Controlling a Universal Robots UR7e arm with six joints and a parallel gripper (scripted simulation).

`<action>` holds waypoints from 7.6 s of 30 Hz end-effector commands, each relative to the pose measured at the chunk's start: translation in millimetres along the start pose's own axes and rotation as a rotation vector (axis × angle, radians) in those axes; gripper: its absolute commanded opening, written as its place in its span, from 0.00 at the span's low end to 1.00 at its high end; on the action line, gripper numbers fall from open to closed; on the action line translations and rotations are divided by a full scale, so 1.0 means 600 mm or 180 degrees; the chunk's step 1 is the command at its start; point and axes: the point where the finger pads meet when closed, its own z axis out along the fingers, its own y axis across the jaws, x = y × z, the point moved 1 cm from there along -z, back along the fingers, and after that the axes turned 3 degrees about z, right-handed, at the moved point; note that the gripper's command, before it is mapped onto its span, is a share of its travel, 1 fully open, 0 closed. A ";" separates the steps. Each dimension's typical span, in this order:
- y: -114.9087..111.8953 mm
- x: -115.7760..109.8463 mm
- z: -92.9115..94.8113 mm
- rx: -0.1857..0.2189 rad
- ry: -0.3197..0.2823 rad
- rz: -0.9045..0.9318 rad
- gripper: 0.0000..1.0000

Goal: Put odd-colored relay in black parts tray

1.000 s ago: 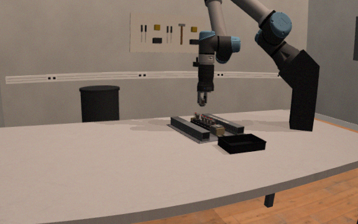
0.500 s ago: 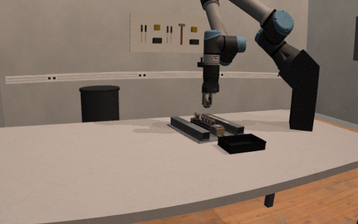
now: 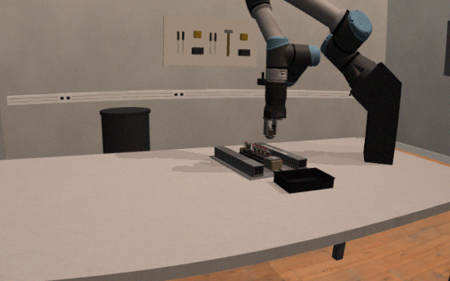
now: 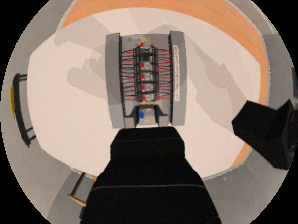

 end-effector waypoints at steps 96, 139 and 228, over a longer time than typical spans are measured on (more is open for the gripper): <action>0.012 -0.338 0.001 0.0000 0.0008 0.0004 0.00; 0.012 -0.338 0.101 0.0000 0.0008 0.0004 0.00; 0.012 -0.338 0.175 0.0000 0.0008 0.0004 0.98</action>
